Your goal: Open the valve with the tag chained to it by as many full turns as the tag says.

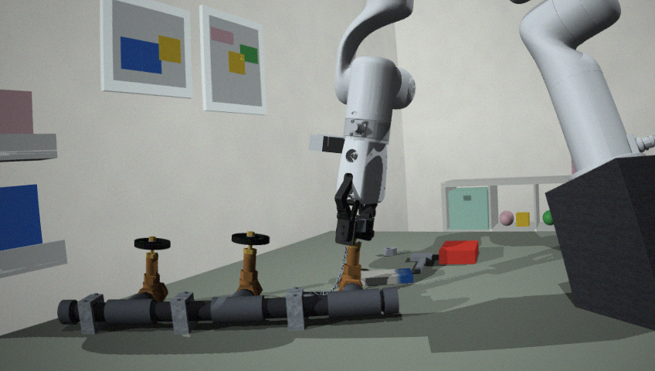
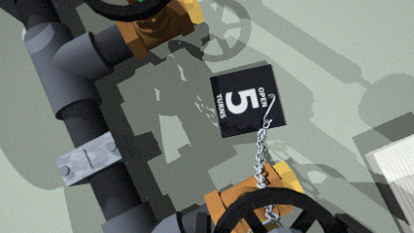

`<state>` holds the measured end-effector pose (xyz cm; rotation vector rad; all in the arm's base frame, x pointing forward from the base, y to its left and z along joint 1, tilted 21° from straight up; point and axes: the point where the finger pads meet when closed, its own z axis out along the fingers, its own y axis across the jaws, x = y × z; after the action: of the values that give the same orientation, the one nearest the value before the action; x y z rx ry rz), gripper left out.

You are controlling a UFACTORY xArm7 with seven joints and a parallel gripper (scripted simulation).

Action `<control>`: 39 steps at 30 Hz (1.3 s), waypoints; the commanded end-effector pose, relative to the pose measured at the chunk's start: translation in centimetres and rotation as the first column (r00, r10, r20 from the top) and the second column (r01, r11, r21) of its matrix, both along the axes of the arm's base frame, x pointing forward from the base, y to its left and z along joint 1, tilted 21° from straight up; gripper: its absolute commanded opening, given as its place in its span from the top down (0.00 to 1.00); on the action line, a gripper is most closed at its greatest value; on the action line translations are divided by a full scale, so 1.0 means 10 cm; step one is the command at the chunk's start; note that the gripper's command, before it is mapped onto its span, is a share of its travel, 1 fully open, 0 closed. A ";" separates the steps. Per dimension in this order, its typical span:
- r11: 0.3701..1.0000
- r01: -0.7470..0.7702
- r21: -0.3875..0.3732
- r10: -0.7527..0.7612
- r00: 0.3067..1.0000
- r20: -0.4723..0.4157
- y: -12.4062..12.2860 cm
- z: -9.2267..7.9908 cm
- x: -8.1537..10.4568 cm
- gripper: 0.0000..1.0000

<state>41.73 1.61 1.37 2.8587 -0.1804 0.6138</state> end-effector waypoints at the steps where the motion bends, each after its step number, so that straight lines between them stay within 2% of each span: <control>1: 0.965 -0.249 -0.087 0.240 0.966 -0.095 0.01 0.00 0.01 1.00; 4: 0.920 -0.372 -0.126 0.355 0.925 -0.136 0.01 0.00 0.01 1.00; 6: 0.920 -0.372 -0.126 0.355 0.925 -0.136 0.01 0.00 0.01 1.00; 7: 0.860 -0.485 -0.157 0.457 0.870 -0.185 0.01 0.00 0.01 1.00; 13: 0.703 -0.682 -0.199 0.626 0.727 -0.282 0.01 0.00 0.01 1.00; 21: 0.405 -0.891 -0.204 0.778 0.453 -0.436 0.01 0.00 0.01 1.00; 23: 0.405 -0.891 -0.204 0.778 0.453 -0.436 0.01 0.00 0.01 1.00; 24: 0.284 -0.941 -0.183 0.801 0.338 -0.494 0.01 0.00 0.01 1.00; 27: 0.191 -0.968 -0.162 0.807 0.249 -0.535 0.01 0.00 0.01 1.00; 36: 0.159 -0.975 -0.157 0.808 0.220 -0.547 0.01 0.00 0.01 1.00; 37: 0.159 -0.975 -0.157 0.808 0.220 -0.547 0.01 0.00 0.01 0.00; 39: 0.159 -0.975 -0.157 0.808 0.220 -0.547 0.01 0.00 0.01 0.00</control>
<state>41.72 1.60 1.37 2.1455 1.6881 0.1952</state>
